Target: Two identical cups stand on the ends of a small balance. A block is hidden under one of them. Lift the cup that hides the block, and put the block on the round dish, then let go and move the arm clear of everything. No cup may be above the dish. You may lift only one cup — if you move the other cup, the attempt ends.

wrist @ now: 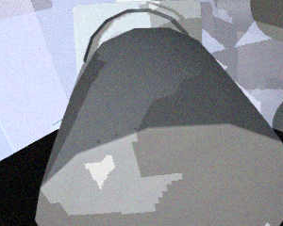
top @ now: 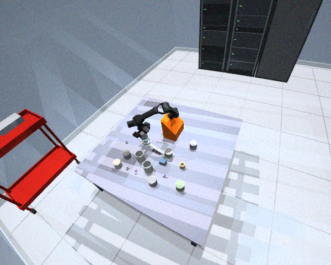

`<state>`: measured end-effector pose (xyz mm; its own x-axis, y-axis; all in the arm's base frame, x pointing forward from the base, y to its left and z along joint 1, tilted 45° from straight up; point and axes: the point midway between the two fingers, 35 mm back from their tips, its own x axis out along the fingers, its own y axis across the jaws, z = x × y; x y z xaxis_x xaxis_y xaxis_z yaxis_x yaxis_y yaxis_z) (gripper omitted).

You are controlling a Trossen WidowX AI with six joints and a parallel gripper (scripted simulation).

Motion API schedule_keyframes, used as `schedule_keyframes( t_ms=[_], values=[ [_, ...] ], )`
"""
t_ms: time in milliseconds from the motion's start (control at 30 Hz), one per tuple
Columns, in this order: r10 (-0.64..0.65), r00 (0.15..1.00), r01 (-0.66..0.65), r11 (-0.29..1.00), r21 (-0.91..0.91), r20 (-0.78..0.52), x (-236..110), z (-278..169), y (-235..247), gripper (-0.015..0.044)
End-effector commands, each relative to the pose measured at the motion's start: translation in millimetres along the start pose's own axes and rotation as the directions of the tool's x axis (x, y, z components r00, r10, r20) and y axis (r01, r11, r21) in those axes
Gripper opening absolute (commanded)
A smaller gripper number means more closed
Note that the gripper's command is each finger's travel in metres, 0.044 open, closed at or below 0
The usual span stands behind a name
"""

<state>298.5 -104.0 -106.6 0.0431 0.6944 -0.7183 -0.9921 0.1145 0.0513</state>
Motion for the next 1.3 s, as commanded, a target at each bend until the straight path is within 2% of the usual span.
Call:
schedule_keyframes(
  t_ms=[0, 433, 1267],
  values=[
    [-0.003, 1.000, 0.003, 1.000, -0.008, -0.006, -8.3, -0.8, -0.2, 0.0000],
    [-0.002, 1.000, 0.002, 1.000, -0.009, -0.004, -25.0, 0.3, 2.6, 0.0000],
    [0.001, 1.000, -0.001, 1.000, 0.000, 0.002, -18.1, 1.1, 2.7, 0.0000]
  ],
)
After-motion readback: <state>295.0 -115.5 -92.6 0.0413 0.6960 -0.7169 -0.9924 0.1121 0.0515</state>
